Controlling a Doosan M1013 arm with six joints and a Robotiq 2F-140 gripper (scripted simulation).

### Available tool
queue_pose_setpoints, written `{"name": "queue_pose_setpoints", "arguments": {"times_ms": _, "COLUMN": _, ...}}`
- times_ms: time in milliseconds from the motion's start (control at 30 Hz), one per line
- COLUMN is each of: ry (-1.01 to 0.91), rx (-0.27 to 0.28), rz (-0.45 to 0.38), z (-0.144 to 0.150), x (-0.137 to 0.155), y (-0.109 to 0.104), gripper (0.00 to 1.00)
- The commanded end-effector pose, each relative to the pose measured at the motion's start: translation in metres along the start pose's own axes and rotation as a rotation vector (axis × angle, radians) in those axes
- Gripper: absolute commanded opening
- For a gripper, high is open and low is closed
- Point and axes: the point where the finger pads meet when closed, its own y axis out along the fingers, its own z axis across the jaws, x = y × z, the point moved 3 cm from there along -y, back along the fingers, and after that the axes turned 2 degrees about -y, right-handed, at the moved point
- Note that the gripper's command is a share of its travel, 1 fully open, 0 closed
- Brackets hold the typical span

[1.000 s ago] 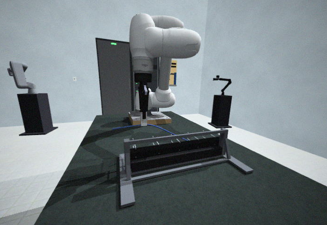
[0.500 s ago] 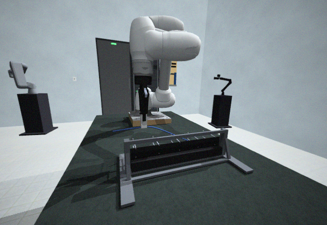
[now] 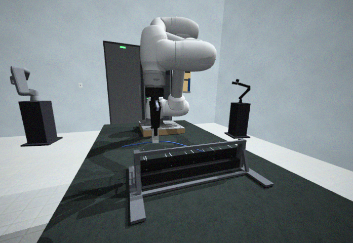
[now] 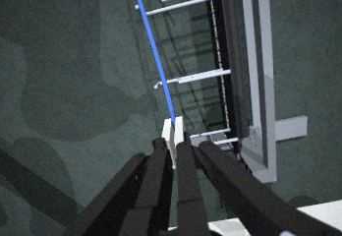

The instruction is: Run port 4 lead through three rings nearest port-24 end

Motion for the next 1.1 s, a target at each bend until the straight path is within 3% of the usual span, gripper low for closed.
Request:
{"name": "queue_pose_setpoints", "arguments": {"times_ms": 0, "ry": 0.0, "rx": 0.0, "rz": 0.0, "z": 0.0, "x": 0.0, "y": 0.004, "gripper": 0.0}}
{"name": "queue_pose_setpoints", "arguments": {"times_ms": 1067, "ry": 0.0, "rx": 0.0, "rz": 0.0, "z": 0.0, "x": 0.0, "y": 0.055, "gripper": 0.0}}
